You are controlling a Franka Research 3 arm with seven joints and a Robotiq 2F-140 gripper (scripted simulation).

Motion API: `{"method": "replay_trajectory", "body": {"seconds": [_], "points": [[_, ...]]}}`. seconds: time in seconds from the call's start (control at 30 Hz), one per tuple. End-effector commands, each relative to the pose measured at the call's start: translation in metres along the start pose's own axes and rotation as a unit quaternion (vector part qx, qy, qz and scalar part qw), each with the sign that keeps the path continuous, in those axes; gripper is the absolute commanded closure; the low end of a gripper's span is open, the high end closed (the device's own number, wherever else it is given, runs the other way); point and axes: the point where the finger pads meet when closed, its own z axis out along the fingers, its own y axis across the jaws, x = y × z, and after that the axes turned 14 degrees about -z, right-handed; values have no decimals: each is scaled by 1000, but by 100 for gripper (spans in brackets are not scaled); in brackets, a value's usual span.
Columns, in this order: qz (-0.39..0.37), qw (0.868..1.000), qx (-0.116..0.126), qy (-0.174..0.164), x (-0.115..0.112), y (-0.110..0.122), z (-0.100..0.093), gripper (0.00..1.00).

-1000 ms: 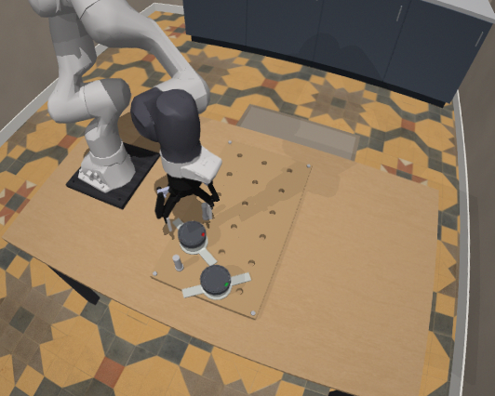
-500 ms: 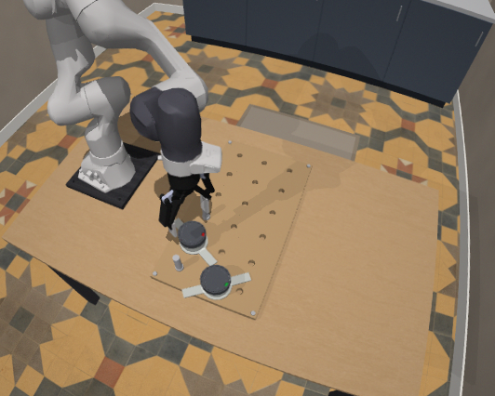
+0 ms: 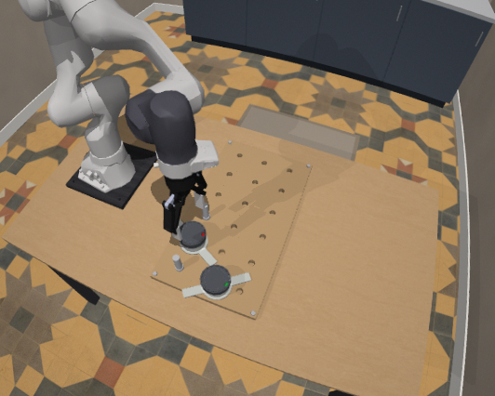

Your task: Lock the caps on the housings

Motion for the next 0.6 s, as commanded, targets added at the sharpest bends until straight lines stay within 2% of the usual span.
{"method": "replay_trajectory", "body": {"seconds": [0.0, 0.57], "points": [[-59, 998, 7, 6, 1, -1, 1, 22], [-59, 998, 7, 6, 1, -1, 3, 22]]}}
